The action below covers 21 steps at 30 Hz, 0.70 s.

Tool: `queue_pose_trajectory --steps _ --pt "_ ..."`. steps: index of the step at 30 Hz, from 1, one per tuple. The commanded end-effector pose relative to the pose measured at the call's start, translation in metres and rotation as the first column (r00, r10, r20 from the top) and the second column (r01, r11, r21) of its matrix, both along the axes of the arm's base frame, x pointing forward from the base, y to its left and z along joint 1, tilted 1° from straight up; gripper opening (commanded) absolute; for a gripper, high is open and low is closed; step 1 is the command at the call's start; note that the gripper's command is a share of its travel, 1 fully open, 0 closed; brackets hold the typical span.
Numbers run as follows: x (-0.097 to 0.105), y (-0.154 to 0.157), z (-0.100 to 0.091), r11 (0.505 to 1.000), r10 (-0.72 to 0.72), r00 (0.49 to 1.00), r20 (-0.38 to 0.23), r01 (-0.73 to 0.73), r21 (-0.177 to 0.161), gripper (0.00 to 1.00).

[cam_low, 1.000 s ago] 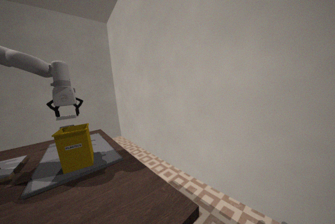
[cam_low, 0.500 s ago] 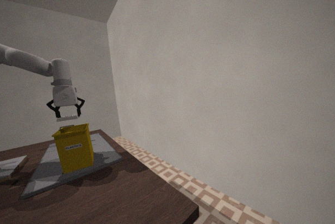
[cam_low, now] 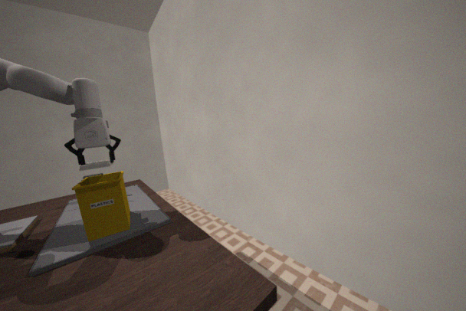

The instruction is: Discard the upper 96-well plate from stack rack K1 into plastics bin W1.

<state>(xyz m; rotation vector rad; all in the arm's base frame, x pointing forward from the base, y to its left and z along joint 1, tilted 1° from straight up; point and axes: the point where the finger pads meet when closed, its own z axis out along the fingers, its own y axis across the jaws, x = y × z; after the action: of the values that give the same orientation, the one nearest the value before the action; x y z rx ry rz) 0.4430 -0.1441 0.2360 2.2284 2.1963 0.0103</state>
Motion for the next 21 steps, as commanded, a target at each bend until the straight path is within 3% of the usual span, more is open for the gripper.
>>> queue_pose_trajectory --steps 1,21 --pt "0.0046 -0.0135 0.0010 1.000 0.000 1.000 0.003 0.000 -0.001 0.00" --pt "0.0061 -0.0194 0.0008 1.000 0.000 1.000 0.003 0.000 -0.002 0.00"
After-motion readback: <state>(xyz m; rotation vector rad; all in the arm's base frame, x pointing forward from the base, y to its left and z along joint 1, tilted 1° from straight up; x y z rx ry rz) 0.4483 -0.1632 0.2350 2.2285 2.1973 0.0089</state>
